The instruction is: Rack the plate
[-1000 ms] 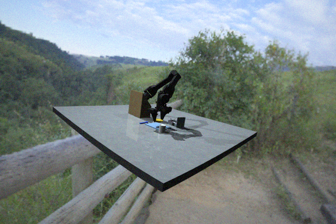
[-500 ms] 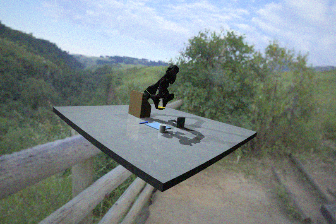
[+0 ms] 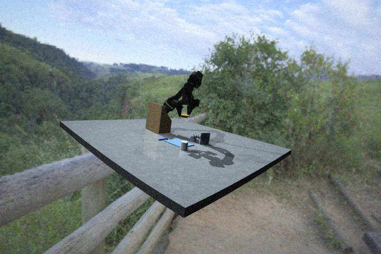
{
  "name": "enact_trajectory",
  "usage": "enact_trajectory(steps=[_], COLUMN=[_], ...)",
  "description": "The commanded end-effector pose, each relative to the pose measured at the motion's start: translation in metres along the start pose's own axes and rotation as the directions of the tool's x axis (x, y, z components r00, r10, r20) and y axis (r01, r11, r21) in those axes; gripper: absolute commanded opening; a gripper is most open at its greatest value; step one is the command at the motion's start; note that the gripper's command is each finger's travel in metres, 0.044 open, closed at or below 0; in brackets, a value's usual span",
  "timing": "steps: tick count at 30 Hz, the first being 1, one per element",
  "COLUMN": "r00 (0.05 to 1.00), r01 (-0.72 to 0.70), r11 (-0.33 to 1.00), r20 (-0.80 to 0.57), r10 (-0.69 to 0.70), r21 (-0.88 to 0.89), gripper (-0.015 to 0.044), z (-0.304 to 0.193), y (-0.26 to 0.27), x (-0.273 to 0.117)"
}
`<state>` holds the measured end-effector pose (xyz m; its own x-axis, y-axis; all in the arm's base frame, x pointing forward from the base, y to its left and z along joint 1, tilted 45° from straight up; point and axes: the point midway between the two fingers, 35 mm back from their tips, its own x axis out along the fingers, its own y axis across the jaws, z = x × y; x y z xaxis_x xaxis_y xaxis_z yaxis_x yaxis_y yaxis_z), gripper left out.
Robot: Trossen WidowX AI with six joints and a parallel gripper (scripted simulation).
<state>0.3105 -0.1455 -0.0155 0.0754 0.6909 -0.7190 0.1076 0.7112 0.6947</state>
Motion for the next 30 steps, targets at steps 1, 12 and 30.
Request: enact_trajectory(steps=[1,12,30], r00=[1.0,1.0,1.0], r01=[0.002,0.006,0.003], r11=[0.994,0.881,0.443], r20=[-0.001,-0.001,-0.001], r10=[-0.002,-0.006,-0.004], r21=[0.112,0.473,0.896], gripper=[0.0,0.0,0.0], z=[-0.001,-0.011,-0.043], y=[0.019,0.072,0.149], x=[-0.004,-0.009,-0.009])
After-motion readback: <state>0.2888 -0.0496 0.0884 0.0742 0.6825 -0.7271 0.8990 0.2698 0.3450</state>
